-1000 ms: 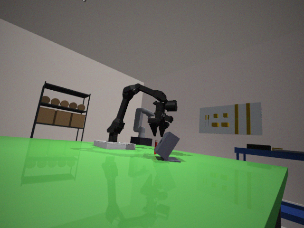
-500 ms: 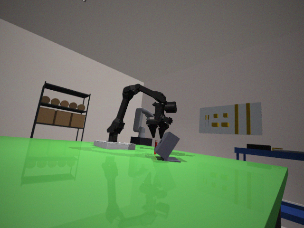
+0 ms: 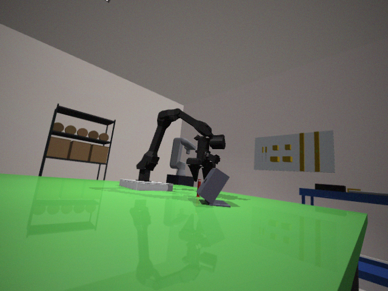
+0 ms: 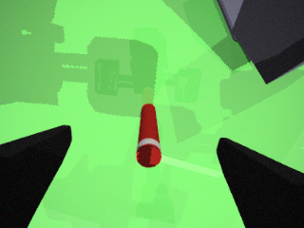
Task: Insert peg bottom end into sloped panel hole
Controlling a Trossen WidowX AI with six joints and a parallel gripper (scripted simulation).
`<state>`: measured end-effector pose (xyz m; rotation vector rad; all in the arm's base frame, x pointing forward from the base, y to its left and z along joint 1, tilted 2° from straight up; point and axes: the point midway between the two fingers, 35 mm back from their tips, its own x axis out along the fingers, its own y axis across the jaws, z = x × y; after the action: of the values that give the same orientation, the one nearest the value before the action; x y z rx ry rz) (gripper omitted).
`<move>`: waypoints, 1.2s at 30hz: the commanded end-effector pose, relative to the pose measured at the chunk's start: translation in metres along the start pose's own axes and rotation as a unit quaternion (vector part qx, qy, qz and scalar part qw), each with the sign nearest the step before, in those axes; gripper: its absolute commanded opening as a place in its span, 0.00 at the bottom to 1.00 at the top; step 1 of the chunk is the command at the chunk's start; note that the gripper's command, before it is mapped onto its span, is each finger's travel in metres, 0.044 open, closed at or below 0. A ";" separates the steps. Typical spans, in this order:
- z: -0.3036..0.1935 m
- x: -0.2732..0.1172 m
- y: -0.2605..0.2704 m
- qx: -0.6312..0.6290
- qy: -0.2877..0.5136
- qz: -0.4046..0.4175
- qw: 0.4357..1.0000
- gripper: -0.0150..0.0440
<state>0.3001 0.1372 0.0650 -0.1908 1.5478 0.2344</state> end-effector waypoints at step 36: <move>-0.003 0.029 -0.001 0.000 0.004 -0.001 1.000 0.42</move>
<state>0.2973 0.1361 0.0354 -0.1940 1.5564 0.2320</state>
